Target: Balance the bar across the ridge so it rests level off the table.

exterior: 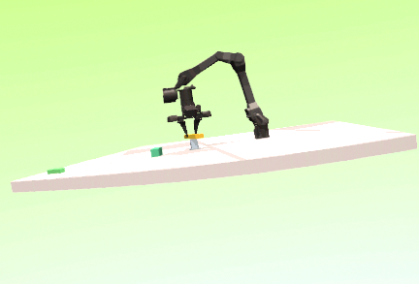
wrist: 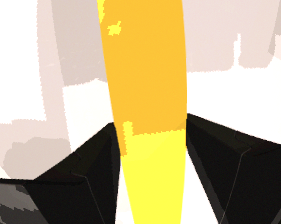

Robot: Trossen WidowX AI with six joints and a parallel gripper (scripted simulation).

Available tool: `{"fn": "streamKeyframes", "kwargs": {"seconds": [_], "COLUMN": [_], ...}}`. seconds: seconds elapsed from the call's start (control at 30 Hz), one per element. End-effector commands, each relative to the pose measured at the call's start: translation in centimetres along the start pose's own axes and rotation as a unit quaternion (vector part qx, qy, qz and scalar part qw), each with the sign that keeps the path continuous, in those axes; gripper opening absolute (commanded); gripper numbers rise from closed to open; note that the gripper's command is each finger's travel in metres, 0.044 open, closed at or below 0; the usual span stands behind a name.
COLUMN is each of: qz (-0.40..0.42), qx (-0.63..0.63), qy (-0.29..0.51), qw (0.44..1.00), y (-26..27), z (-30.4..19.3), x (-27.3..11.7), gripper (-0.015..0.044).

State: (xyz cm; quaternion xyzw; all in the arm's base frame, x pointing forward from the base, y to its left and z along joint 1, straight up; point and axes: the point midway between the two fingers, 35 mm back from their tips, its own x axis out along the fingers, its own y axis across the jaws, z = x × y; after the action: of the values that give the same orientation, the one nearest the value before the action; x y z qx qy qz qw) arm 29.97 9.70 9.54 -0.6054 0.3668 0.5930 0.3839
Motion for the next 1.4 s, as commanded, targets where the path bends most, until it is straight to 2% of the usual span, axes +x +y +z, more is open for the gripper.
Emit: {"fn": "streamKeyframes", "kwargs": {"seconds": [0.0, 0.43, 0.63, 0.67, 1.37], "qz": [0.0, 0.0, 0.0, 0.0, 0.0], "qx": [0.0, 0.0, 0.0, 0.0, 0.0], "qy": [0.0, 0.0, 0.0, 0.0, 0.0], "qw": [1.0, 1.0, 1.0, 1.0, 1.0], "y": [0.01, 0.01, 0.01, 0.01, 0.01], "z": [0.01, 0.01, 0.01, 0.01, 0.01], "x": [0.0, 0.0, 0.0, 0.0, 0.0], "gripper": [0.0, 0.0, 0.0157, 0.0167, 0.0169]}}
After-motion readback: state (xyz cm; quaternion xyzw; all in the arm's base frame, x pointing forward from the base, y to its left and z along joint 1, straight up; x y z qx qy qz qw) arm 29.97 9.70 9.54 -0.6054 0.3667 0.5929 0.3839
